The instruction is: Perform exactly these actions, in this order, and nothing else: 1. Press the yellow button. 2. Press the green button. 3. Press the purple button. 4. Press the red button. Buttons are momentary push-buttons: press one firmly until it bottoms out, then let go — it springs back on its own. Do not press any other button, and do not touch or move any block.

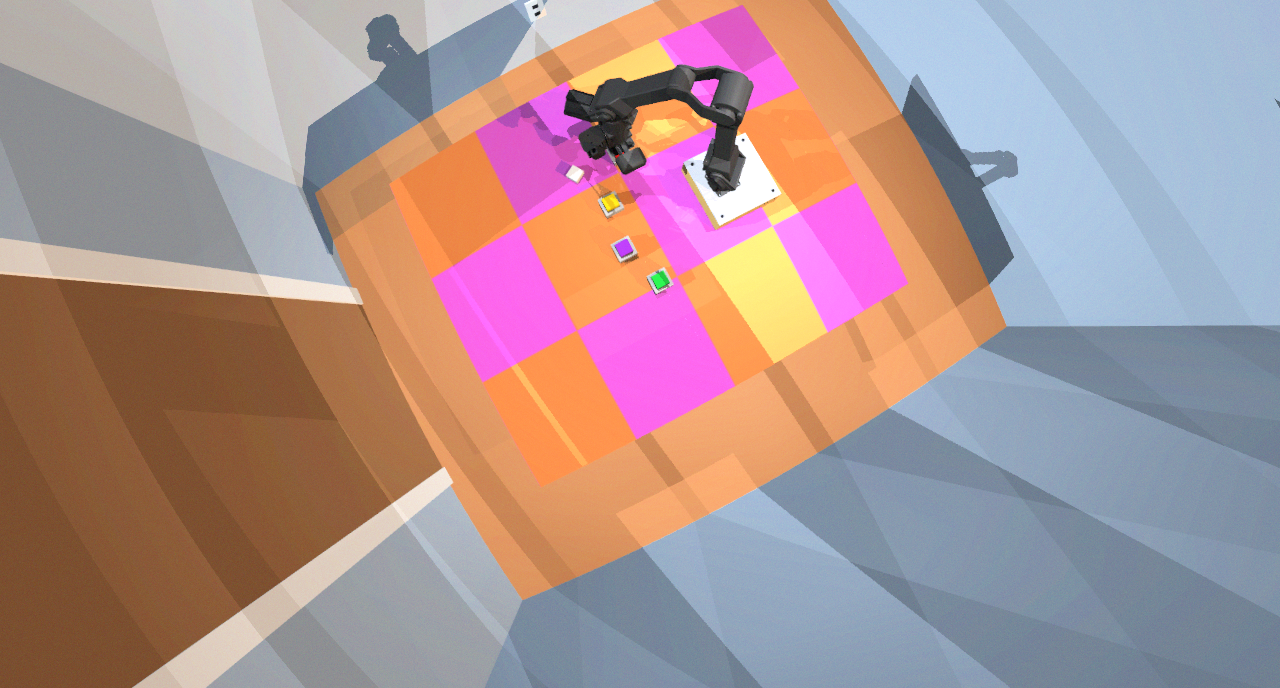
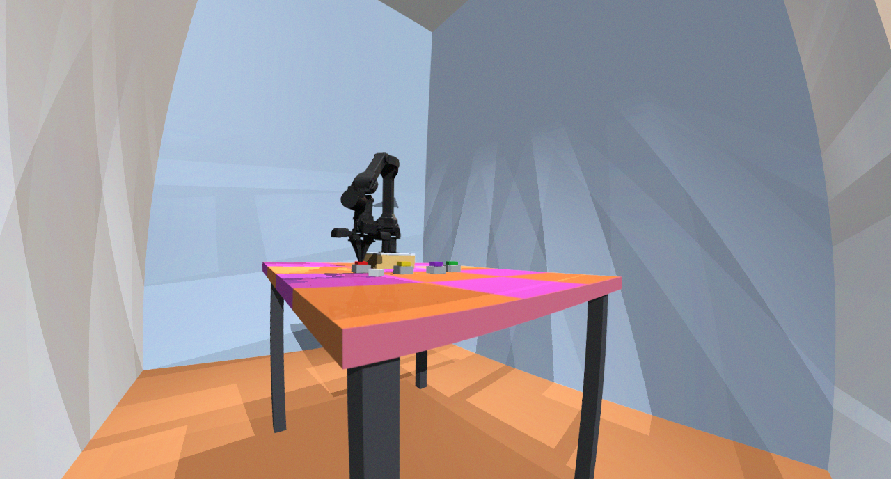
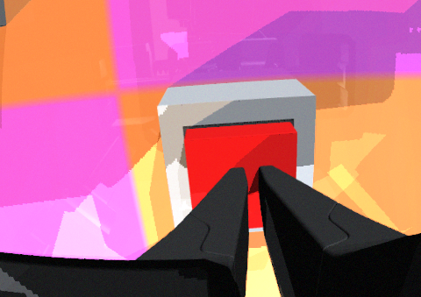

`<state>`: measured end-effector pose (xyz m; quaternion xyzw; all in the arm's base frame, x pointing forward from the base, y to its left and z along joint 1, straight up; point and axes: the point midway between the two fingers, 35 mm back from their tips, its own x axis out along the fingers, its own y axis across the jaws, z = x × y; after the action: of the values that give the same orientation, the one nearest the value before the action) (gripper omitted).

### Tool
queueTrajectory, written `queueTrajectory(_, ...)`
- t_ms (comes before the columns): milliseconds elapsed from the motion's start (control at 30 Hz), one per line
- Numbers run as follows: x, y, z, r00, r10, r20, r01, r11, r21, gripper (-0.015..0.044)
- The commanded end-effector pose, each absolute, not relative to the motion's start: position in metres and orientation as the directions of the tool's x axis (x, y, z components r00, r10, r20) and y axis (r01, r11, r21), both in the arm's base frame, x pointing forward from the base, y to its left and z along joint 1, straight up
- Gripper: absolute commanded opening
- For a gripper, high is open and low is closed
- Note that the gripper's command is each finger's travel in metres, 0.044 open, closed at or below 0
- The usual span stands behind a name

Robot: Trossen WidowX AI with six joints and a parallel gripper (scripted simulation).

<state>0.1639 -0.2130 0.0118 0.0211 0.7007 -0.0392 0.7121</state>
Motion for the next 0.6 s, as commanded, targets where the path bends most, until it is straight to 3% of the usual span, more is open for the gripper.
queueTrajectory(0,0.163,-0.211,0.010,0.012,-0.017,-1.000,0.079,0.997,-0.016,0.0020)
queueTrajectory(567,0.163,-0.212,0.032,0.013,-0.020,-1.000,0.081,0.997,-0.019,0.0020)
